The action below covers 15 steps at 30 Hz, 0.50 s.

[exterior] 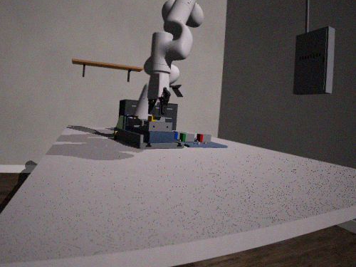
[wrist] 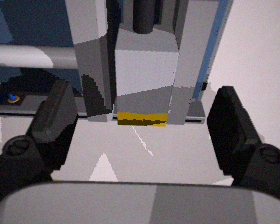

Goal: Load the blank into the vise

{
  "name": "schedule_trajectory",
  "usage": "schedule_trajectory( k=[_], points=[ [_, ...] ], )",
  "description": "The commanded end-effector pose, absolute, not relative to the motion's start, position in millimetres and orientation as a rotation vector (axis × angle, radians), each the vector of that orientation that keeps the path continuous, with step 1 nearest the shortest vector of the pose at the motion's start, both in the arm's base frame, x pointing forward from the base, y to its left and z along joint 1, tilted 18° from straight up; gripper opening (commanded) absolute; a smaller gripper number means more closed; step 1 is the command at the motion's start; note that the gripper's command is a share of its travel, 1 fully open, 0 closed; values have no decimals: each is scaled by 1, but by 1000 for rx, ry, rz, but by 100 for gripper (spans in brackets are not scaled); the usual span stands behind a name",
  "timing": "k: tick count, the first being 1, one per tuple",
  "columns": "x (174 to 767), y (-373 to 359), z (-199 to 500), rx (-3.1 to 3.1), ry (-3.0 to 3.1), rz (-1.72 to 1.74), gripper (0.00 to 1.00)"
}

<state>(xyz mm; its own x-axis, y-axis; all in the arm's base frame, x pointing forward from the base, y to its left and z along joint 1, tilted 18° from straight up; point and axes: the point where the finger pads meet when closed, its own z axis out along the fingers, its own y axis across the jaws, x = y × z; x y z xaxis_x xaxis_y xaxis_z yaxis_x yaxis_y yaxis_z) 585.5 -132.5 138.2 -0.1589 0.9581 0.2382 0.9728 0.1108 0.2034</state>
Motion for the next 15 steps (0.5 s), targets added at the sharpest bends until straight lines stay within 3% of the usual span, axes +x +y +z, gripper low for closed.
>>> schedule_trajectory(
  k=[1,15],
  points=[
    [586,-133,140,-2007,-2307,-487,100],
    [586,-134,142,-2007,-2307,-487,100]
  ],
)
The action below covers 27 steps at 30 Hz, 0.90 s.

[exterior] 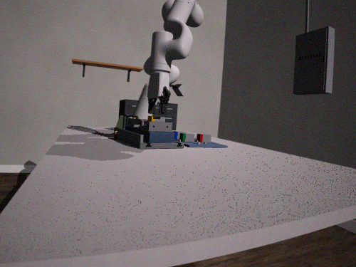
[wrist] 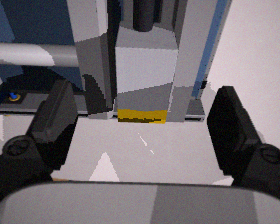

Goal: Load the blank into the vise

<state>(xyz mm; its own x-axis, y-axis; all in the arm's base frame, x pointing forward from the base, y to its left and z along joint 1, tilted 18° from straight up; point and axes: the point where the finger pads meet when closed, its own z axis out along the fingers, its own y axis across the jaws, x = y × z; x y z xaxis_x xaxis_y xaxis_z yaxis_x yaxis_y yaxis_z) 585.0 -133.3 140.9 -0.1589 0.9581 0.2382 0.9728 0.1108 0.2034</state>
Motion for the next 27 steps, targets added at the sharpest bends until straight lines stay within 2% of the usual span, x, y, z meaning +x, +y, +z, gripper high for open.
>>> schedule_trajectory(
  k=[1,27],
  points=[
    [586,-134,142,-2007,-2307,-487,100],
    [585,-136,149,-2007,-2307,-487,100]
  ],
)
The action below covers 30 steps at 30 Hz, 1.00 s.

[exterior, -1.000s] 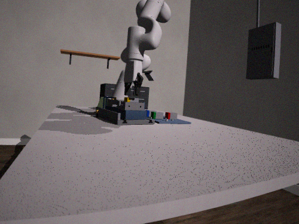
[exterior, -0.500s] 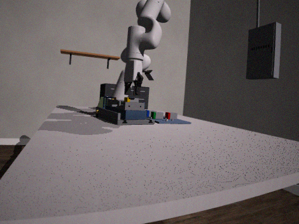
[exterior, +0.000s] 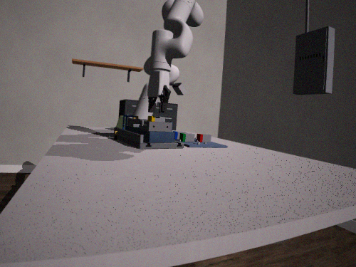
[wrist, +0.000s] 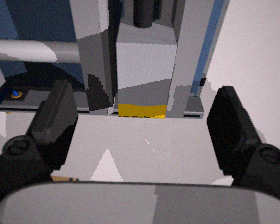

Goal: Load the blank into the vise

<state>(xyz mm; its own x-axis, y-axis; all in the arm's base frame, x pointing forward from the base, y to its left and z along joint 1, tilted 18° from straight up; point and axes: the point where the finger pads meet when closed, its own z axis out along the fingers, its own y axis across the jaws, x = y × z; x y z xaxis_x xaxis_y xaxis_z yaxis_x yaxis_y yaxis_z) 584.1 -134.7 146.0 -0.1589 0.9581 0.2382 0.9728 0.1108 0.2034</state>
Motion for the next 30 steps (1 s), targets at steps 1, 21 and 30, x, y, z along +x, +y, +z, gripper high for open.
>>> schedule_trajectory(
  k=[1,21,30],
  points=[
    [584,-136,149,-2007,-2307,-487,100],
    [574,-151,206,-2007,-2307,-487,100],
    [571,-156,223,-2008,-2307,-487,100]
  ],
)
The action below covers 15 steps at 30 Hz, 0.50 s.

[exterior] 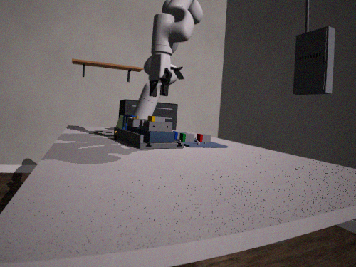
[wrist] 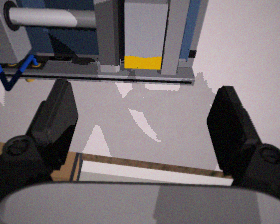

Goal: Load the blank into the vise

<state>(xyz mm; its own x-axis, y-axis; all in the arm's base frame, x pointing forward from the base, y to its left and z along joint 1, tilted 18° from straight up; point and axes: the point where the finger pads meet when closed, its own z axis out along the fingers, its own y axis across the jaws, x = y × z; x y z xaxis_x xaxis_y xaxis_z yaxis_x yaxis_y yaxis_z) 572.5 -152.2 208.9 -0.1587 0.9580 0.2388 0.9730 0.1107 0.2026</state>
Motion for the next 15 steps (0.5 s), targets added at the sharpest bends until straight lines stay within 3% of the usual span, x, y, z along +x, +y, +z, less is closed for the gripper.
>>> schedule_trajectory(
  k=[1,15],
  points=[
    [571,-157,227,-2008,-2307,-487,100],
    [568,-161,239,-2007,-2307,-487,100]
  ],
)
